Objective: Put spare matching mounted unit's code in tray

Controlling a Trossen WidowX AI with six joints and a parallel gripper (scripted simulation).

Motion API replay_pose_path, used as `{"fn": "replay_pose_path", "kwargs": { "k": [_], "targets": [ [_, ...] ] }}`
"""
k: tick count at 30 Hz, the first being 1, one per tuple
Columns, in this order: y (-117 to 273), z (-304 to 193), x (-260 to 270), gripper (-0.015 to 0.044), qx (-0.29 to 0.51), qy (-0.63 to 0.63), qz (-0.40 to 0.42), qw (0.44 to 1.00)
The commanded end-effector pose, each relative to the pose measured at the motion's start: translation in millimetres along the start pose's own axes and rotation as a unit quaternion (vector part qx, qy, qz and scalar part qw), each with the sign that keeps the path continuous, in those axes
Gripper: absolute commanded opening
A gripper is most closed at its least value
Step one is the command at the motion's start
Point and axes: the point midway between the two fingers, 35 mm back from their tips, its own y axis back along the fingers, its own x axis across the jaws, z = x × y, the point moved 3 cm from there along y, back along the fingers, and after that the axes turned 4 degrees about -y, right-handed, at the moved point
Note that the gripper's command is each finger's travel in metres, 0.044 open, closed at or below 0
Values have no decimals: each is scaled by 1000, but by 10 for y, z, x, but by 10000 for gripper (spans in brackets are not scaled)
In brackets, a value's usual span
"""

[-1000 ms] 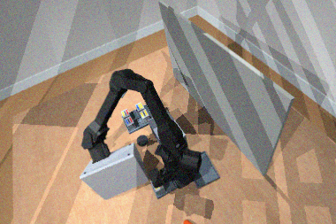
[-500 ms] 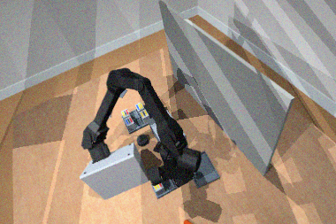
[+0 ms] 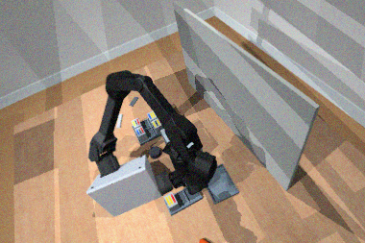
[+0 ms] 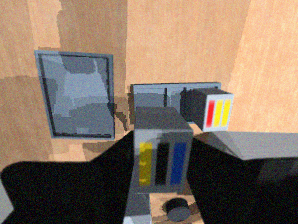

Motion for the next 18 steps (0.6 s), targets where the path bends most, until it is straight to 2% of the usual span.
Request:
{"fn": "replay_pose_path", "kwargs": {
  "k": [1, 10, 18],
  "targets": [
    [200, 31, 43, 0, -7, 3, 4, 1000],
    [683, 21, 60, 0, -6, 4, 0, 1000],
    [730, 26, 153, 0, -6, 4, 0, 1000]
  ]
}}
